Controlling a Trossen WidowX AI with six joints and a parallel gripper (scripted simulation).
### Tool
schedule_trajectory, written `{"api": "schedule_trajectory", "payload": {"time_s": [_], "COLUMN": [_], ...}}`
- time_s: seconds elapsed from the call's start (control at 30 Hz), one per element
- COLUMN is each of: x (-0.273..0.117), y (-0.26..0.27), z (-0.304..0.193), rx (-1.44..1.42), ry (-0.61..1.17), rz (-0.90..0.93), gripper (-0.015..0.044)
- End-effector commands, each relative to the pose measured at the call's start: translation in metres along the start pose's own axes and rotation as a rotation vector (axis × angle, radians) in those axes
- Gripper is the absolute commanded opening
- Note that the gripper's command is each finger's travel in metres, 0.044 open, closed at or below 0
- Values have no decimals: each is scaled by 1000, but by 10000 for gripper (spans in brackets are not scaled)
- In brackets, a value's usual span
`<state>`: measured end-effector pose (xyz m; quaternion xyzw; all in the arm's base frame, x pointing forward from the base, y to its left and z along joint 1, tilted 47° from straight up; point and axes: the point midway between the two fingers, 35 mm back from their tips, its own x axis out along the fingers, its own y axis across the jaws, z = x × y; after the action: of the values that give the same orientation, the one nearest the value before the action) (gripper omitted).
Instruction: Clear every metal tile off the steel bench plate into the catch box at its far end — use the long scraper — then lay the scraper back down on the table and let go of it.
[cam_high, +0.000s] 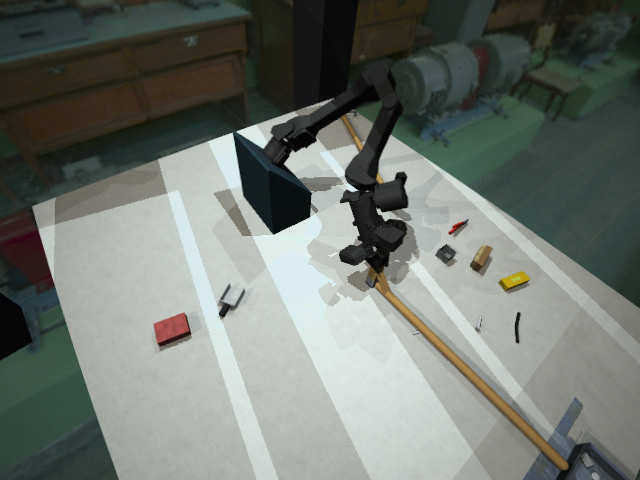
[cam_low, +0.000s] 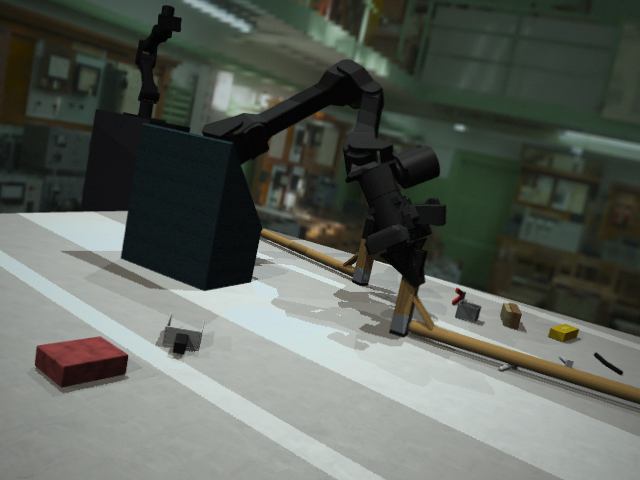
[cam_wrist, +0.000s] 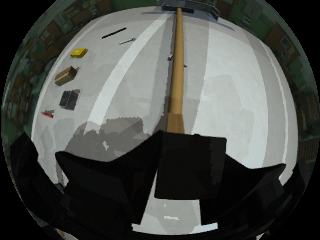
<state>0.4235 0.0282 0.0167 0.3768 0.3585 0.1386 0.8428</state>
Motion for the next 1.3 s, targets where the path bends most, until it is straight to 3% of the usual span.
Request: {"api": "schedule_trajectory", "payload": {"time_s": [0.0, 1.27], "x": [5, 38], "y": [1, 1], "z": [12, 58], "rx": [-2, -4], "ry": [-12, -14], "rz": [0, 1], "gripper": [0, 0]}}
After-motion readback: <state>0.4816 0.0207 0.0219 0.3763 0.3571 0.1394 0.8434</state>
